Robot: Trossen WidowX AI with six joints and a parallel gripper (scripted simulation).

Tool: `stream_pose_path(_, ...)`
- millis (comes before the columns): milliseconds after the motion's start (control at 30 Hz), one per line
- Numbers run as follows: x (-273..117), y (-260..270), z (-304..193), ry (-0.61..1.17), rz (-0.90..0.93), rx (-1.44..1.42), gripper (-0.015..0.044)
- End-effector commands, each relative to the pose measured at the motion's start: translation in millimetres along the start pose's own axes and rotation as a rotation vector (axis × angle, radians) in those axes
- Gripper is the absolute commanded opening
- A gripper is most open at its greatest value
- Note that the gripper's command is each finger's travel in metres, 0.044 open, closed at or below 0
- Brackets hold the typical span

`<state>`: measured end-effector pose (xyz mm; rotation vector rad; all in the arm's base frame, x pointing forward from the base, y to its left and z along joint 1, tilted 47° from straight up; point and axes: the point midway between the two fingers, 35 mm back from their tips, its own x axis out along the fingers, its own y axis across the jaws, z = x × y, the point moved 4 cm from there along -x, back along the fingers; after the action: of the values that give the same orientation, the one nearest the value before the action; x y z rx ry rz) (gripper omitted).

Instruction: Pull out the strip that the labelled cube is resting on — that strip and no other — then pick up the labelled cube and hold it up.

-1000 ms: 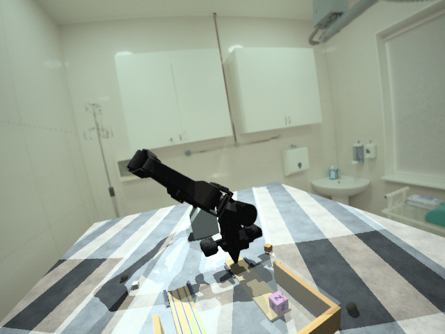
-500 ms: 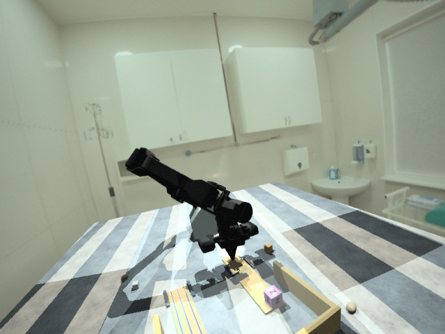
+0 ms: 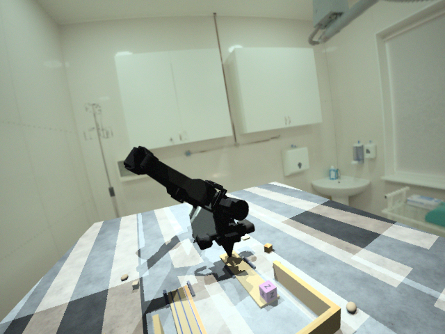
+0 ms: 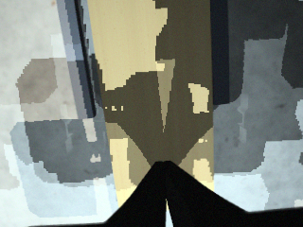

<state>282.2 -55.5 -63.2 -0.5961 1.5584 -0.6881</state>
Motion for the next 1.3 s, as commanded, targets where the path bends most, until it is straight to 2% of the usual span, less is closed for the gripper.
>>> stream_pose_path(0, 3.9, 0.4, -15.2, 0.023, 0.000, -0.011, 0.0000)
stream_pose_path(1267, 3.0, -1.4, -66.5, 0.025, 0.000, -0.013, 0.0000)
